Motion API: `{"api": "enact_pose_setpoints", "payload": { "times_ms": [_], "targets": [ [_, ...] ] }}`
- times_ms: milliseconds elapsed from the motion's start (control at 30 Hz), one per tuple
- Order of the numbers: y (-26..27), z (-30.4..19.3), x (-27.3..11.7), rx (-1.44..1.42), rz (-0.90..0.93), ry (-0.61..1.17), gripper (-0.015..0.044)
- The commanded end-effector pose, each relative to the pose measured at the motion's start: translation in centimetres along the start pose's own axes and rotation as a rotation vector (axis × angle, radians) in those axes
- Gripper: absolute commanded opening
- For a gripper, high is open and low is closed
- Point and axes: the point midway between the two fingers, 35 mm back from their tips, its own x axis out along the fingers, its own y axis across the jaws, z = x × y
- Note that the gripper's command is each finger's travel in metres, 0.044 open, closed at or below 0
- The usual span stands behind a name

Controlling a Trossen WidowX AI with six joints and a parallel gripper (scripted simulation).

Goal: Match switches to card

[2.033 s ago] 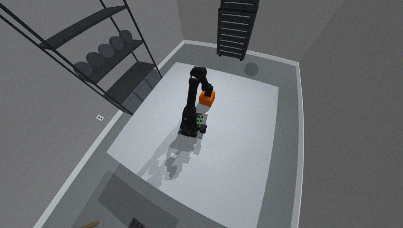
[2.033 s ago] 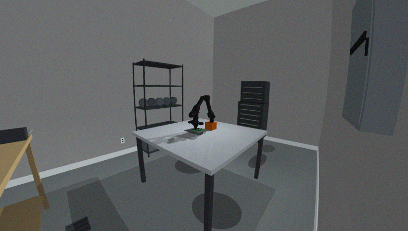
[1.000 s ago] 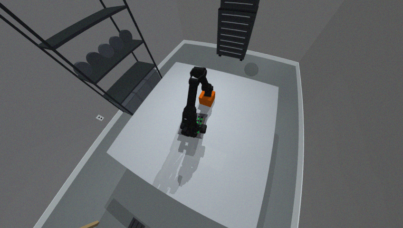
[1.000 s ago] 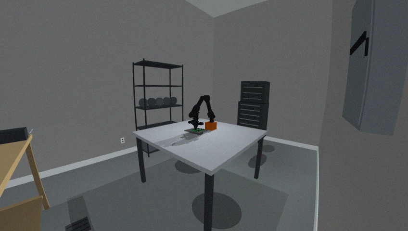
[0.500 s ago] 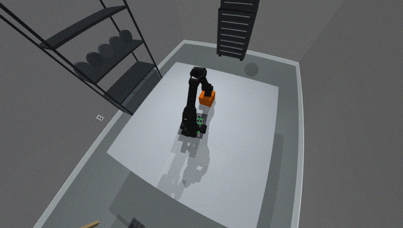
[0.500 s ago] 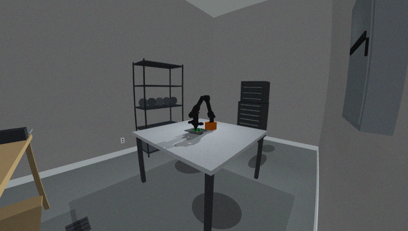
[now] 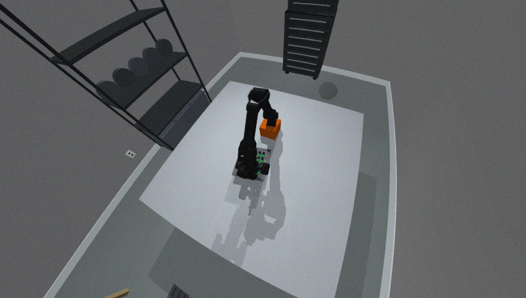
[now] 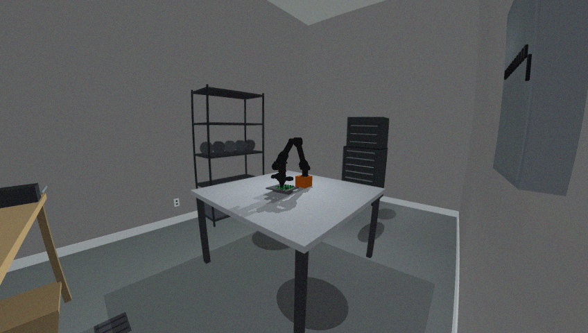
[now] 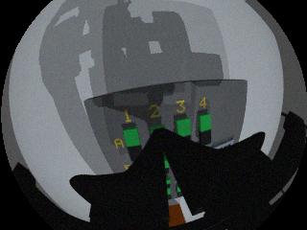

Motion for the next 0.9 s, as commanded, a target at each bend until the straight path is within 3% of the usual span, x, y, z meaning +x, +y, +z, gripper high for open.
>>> {"api": "enact_pose_setpoints", "payload": {
  "times_ms": [0, 867],
  "targets": [
    [0.02, -0.30, 0.46, -0.005, 0.000, 0.013, 0.0000],
    [0.02, -0.30, 0.81, -0.005, 0.000, 0.013, 0.0000]
  ]
}}
